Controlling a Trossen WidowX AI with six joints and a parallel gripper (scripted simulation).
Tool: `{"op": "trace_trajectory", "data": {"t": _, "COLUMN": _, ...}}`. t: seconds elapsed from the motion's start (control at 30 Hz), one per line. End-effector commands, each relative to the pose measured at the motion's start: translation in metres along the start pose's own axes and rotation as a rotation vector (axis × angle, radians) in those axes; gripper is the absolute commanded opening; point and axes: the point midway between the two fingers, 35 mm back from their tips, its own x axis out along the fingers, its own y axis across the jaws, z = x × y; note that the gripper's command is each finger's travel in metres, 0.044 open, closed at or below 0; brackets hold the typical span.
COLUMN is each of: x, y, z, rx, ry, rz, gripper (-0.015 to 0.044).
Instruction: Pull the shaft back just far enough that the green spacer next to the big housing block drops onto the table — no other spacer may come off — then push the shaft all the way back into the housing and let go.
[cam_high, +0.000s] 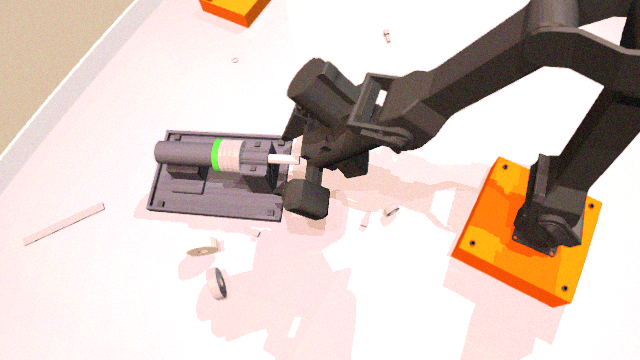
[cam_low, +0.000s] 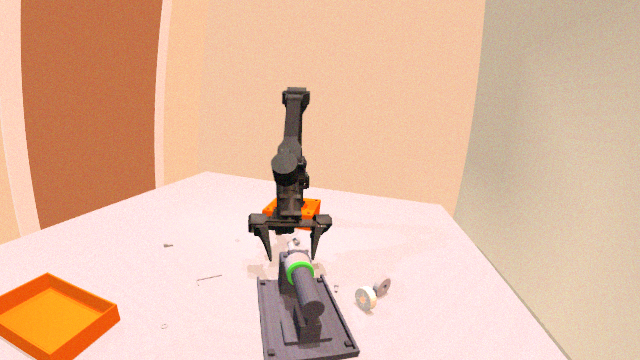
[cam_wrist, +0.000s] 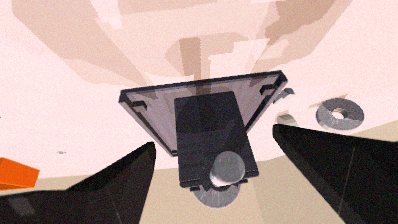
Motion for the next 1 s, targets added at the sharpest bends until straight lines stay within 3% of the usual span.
{"op": "trace_trajectory", "data": {"t": 0.0, "x": 0.0024, "y": 0.0008, "z": -0.0043, "rx": 0.002, "ry": 0.011, "rz": 0.004, "gripper": 0.044}}
{"op": "trace_trajectory", "data": {"t": 0.03, "x": 0.0024, "y": 0.0008, "z": -0.0043, "rx": 0.002, "ry": 0.011, "rz": 0.004, "gripper": 0.044}}
{"op": "trace_trajectory", "data": {"t": 0.57, "x": 0.001, "y": 0.0, "z": -0.0003, "rx": 0.0, "ry": 0.001, "rz": 0.0, "gripper": 0.002}}
{"op": "trace_trajectory", "data": {"t": 0.97, "x": -0.002, "y": -0.0001, "z": 0.0029, "rx": 0.002, "ry": 0.01, "rz": 0.004, "gripper": 0.0}}
